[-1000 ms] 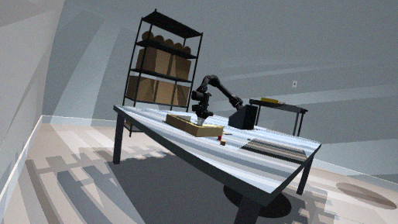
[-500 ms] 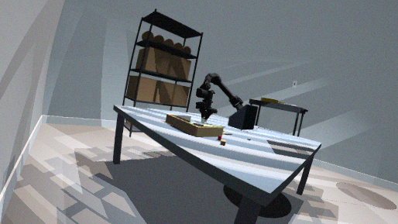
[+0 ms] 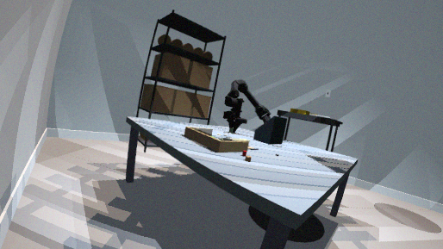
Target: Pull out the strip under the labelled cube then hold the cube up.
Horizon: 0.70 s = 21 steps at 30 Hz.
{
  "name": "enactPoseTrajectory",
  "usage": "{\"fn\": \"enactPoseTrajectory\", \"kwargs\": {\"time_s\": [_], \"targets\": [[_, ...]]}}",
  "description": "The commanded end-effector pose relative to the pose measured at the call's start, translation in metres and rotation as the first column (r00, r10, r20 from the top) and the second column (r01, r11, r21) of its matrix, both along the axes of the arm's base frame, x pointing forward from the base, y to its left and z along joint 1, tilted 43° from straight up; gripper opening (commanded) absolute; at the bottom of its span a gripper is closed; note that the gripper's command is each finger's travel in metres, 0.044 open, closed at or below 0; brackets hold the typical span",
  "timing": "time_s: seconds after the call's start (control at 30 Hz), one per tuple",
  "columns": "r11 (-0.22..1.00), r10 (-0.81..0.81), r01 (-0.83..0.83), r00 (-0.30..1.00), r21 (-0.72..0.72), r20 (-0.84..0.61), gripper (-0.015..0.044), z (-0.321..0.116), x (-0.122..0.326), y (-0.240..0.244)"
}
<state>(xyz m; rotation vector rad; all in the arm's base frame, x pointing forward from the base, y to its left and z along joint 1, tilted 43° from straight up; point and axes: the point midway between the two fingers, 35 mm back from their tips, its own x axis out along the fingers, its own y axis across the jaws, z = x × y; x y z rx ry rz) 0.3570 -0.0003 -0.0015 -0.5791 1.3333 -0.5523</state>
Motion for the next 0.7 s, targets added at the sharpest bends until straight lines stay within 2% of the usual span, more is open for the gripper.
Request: {"fn": "enactPoseTrajectory", "kwargs": {"time_s": [0.0,0.43,0.67], "targets": [[1.000,-0.003,0.003,1.000,0.003,0.004,0.0000,-0.001,-0.015,0.000],[1.000,-0.003,0.003,1.000,0.003,0.002,0.0000,-0.005,-0.049,-0.004],[1.000,-0.003,0.003,1.000,0.004,0.002,0.0000,0.020,-0.054,0.019]]}}
